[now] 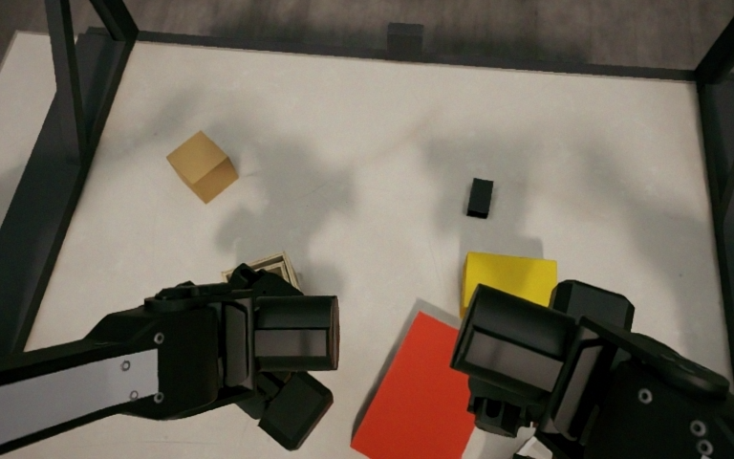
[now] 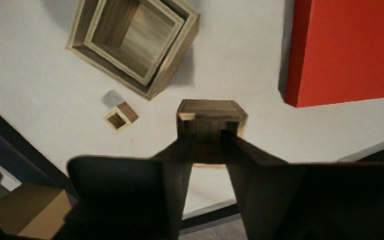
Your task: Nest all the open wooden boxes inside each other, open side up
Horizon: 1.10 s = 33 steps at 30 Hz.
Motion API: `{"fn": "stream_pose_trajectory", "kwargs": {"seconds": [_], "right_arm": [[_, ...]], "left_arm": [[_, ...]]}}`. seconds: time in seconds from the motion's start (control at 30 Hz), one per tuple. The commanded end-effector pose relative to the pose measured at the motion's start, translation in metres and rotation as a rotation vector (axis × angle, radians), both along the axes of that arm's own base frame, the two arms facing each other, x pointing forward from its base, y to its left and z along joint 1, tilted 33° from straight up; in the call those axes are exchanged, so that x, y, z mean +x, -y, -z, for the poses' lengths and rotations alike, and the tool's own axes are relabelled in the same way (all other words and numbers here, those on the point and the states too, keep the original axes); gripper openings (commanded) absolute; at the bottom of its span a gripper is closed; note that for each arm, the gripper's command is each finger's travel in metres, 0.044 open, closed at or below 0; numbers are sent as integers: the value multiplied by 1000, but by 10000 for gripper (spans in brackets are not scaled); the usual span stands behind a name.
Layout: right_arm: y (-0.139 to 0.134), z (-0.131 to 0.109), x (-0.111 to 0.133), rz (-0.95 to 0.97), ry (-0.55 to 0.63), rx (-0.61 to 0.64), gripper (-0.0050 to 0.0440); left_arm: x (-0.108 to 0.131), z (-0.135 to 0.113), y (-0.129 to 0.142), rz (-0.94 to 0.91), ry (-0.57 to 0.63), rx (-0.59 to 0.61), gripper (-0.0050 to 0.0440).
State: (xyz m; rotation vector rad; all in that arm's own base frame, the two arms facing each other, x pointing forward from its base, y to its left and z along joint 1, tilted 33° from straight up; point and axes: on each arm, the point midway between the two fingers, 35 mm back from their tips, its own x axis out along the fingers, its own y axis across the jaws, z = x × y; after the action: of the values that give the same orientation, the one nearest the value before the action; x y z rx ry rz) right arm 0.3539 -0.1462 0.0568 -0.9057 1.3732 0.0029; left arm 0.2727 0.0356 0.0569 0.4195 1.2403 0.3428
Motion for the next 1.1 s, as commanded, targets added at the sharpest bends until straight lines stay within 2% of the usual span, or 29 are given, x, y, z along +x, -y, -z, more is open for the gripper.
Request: {"fn": "stream_pose_trajectory", "kwargs": {"seconds": [0.0, 0.27, 0.33, 0.57, 0.9, 1.07], "right_arm": [[-22, -5, 13, -6, 16, 2, 184], [-69, -3, 23, -5, 11, 7, 184], [-69, -3, 23, -5, 11, 7, 184], [-106, -2, 27, -6, 11, 2, 184], [-109, -4, 25, -8, 15, 5, 184], [-109, -4, 25, -8, 15, 5, 184]], "left_arm": [[1, -5, 0, -4, 20, -5, 400], [1, -5, 0, -4, 20, -5, 400], [1, -5, 0, -4, 20, -5, 400], [1, -5, 0, -4, 20, -5, 400], [1, -5, 0, -4, 20, -5, 400], [26, -5, 8, 40, 78, 38, 400]]}}
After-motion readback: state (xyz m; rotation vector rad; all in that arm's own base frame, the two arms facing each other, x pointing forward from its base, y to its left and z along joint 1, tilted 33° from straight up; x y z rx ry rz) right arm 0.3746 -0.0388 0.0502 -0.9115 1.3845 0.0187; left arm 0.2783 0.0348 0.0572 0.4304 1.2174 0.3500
